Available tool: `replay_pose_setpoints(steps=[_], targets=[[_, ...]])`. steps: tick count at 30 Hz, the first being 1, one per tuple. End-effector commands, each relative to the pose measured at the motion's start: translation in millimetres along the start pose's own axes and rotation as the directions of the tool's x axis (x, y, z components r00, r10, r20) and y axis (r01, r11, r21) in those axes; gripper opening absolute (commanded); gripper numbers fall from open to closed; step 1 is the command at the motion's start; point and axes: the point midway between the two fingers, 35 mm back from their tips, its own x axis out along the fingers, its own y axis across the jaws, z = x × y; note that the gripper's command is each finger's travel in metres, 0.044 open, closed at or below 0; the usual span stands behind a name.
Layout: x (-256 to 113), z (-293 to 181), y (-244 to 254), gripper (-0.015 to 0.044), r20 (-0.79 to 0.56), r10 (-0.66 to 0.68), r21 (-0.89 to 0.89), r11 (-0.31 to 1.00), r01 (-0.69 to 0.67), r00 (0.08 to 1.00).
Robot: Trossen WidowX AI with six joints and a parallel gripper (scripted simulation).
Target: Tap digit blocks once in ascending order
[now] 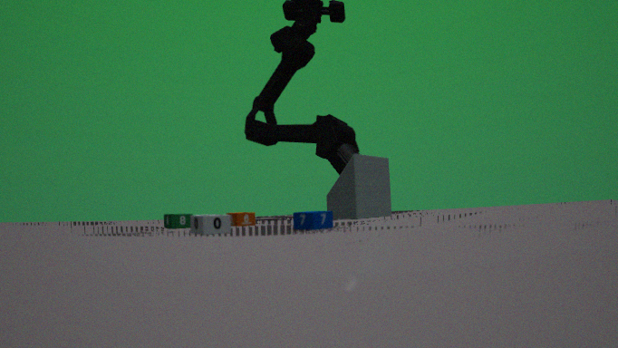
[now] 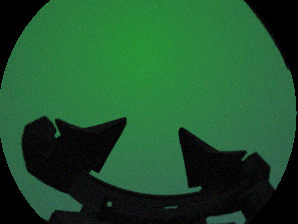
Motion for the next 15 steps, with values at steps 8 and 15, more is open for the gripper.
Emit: replay_pose_setpoints(steps=[8, 15], targets=[[-33.3, 137.9, -63.0, 0.0400, 0.482, -0.227, -0.133, 0.936, 0.326, 0.846], [-122.2, 242.9, -98.2, 0.0400, 0.804, -0.359, -0.047, 0.758, 0.651, 0.475]])
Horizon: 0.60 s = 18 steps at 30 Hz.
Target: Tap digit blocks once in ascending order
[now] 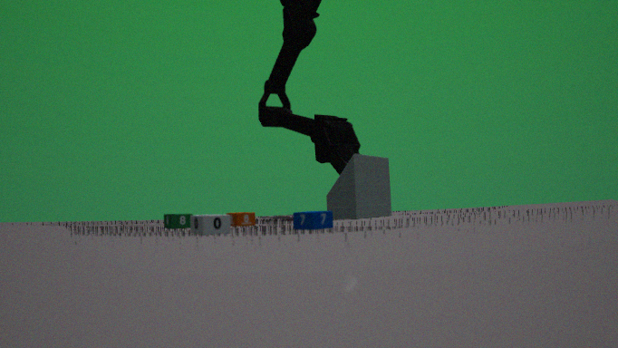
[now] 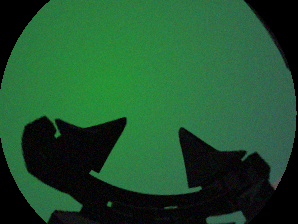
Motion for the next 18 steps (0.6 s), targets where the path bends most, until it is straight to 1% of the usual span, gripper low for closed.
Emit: replay_pose_setpoints(steps=[1, 3, 5, 9, 11, 14, 16, 18], targets=[[2.7, 64.2, -47.4, 0.0400, 0.215, -0.187, -0.082, 0.975, 0.208, 0.958], [-3.7, 95.4, -71.5, 0.0400, 0.314, -0.280, -0.099, 0.941, 0.324, 0.907], [-14.8, 125.6, -95.1, 0.0400, 0.404, -0.370, -0.101, 0.891, 0.442, 0.837], [-51.0, 181.3, -140.3, 0.0400, 0.550, -0.537, -0.057, 0.740, 0.670, 0.640], [-75.6, 205.4, -162.4, 0.0400, 0.600, -0.613, -0.014, 0.634, 0.773, 0.514], [-119.9, 235.1, -192.8, 0.0400, 0.638, -0.710, 0.068, 0.437, 0.897, 0.298], [-154.1, 250.2, -210.7, 0.0400, 0.635, -0.760, 0.129, 0.282, 0.951, 0.139], [-191.3, 260.9, -226.0, 0.0400, 0.607, -0.794, 0.186, 0.111, 0.976, -0.026]])
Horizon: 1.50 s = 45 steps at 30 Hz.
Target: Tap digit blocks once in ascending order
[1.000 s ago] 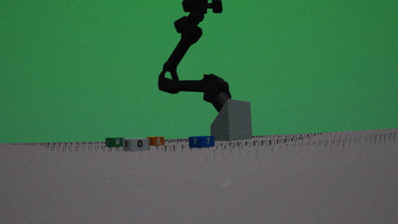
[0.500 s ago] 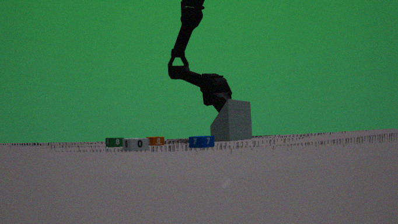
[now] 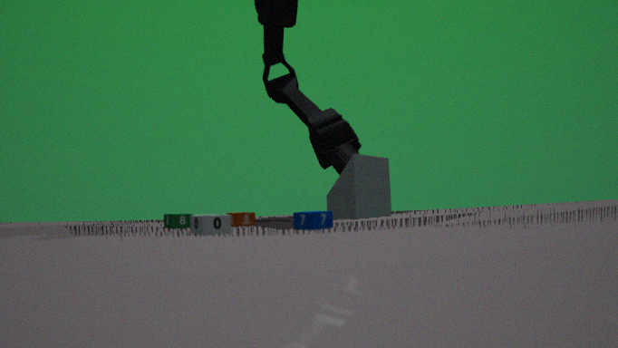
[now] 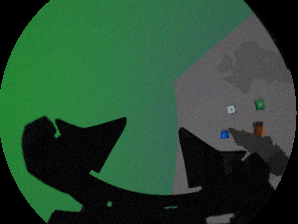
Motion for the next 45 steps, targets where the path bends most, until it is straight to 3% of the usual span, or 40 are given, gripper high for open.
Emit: replay_pose_setpoints(steps=[1, 4, 7, 10, 12, 39, 45], targets=[[20.1, 21.8, -74.3, 0.0400, 0.019, -0.326, -0.123, 0.938, 0.325, 0.945], [19.9, 34.3, -135.9, 0.0400, 0.005, -0.568, -0.237, 0.799, 0.552, 0.823], [5.5, 43.5, -195.7, 0.0400, -0.031, -0.775, -0.383, 0.593, 0.708, 0.632], [-20.1, 50.0, -246.6, 0.0400, -0.079, -0.914, -0.554, 0.372, 0.745, 0.398], [-27.2, 51.4, -257.0, 0.0400, -0.090, -0.936, -0.596, 0.324, 0.735, 0.339], [-26.1, 50.8, -256.4, 0.0400, -0.090, -0.936, -0.596, 0.324, 0.735, 0.340], [24.3, 17.8, -232.4, 0.0400, -0.091, -0.927, -0.593, 0.344, 0.728, 0.364]])
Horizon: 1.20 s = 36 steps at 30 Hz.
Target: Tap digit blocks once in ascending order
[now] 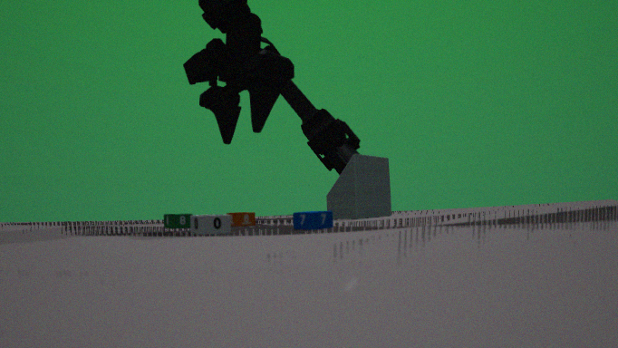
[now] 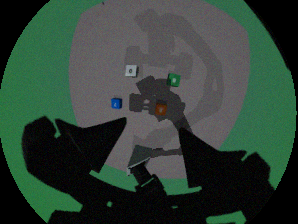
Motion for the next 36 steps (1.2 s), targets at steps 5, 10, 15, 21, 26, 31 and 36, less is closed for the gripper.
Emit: replay_pose_setpoints(steps=[5, 10, 15, 21, 26, 31, 36], targets=[[0.5, -9.0, 105.5, 0.0400, -0.003, 0.005, -0.012, 1.000, -0.005, 1.000], [1.7, -14.9, 124.5, 0.0400, -0.009, -0.004, -0.012, 1.000, 0.004, 1.000], [1.7, -14.9, 124.5, 0.0400, -0.009, -0.004, -0.012, 1.000, 0.004, 1.000], [1.7, -14.9, 124.5, 0.0400, -0.009, -0.004, -0.012, 1.000, 0.004, 1.000], [1.7, -14.9, 124.5, 0.0400, -0.009, -0.004, -0.012, 1.000, 0.004, 1.000], [1.0, -6.4, 122.9, 0.0400, -0.009, -0.001, -0.011, 1.000, 0.001, 1.000], [0.8, 57.3, 101.1, 0.0400, -0.008, 0.008, -0.007, 1.000, -0.008, 1.000]])
